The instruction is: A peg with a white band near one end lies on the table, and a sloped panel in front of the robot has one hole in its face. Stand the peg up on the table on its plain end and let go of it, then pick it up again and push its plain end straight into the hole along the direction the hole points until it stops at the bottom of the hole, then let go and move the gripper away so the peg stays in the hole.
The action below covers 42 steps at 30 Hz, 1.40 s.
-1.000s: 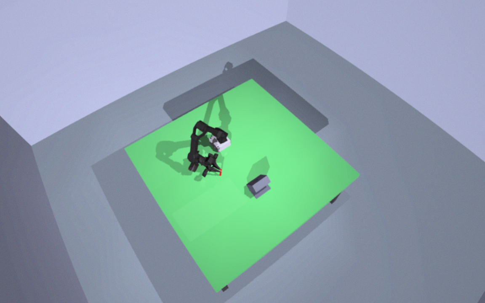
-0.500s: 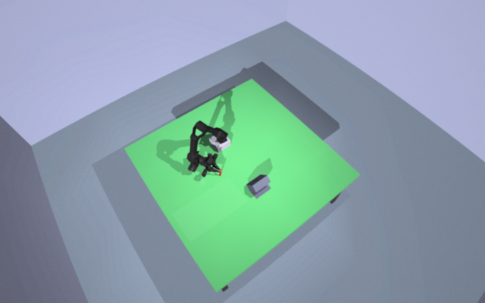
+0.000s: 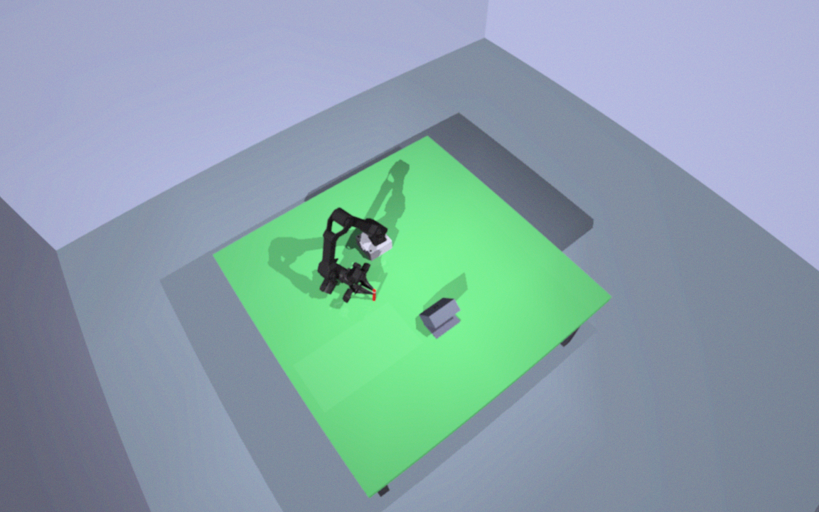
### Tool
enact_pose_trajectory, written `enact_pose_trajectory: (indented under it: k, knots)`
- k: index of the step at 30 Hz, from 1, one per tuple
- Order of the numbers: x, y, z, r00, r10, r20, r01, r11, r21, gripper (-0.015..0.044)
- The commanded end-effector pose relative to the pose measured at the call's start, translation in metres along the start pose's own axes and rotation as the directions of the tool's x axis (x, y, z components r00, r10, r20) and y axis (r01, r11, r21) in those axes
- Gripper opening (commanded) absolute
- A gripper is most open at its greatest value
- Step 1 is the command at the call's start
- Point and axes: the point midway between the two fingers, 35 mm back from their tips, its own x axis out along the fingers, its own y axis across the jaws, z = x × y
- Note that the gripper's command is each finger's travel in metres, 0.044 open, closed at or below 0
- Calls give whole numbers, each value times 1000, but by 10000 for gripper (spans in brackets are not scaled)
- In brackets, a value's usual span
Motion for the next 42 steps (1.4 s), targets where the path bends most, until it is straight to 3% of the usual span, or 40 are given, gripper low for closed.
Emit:
enact_pose_trajectory:
  k: [1, 42]
  knots:
    - [0, 0, -3, 1000, 0, 0, 0, 1000, 0, 50]
    - [-5, -7, -5, 1000, -24, 17, 24, 1000, 17, 50]
